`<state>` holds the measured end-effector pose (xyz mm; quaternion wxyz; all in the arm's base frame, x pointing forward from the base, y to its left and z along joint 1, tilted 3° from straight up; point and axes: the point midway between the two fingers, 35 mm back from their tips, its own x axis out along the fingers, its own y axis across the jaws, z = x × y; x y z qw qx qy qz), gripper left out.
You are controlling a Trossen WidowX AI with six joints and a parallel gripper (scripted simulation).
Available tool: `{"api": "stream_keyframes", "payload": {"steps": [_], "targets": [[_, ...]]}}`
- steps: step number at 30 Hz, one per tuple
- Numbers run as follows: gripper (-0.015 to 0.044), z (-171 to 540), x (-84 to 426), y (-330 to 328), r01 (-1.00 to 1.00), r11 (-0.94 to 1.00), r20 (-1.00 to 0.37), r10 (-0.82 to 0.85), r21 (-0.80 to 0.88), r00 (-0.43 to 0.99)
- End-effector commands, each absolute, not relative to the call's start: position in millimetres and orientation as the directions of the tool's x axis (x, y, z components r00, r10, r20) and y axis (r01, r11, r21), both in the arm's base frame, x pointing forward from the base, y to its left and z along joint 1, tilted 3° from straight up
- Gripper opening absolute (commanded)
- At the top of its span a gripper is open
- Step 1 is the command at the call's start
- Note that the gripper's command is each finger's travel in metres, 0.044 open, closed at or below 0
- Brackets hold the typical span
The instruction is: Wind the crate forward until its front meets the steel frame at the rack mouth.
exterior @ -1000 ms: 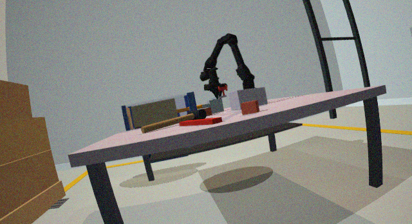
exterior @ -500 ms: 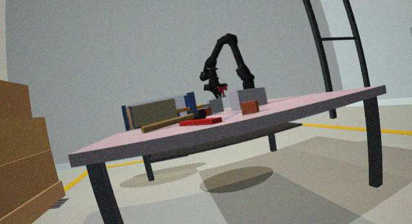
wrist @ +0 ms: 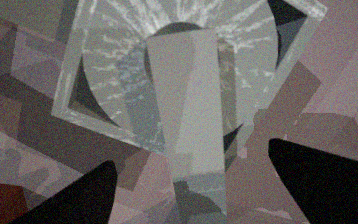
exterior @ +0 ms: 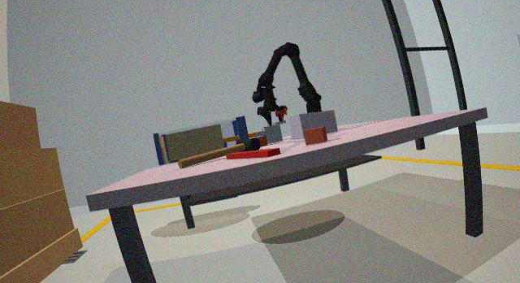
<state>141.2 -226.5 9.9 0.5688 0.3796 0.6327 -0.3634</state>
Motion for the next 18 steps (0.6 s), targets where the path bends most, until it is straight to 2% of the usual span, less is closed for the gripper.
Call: {"api": "stream_keyframes", "payload": {"steps": [1, 5, 12, 18], "targets": [[0.044, 10, 140, -227, 0.893, 0.448, -0.995, 0.065, -0.034, -0.07], [0.044, 36, 145, -231, 0.893, 0.448, -0.997, 0.049, -0.035, -0.063], [0.044, 137, 146, -226, 0.893, 0.448, -0.999, -0.007, -0.038, -0.039], [0.044, 140, 146, -225, 0.893, 0.448, -0.999, -0.008, -0.038, -0.038]]}}
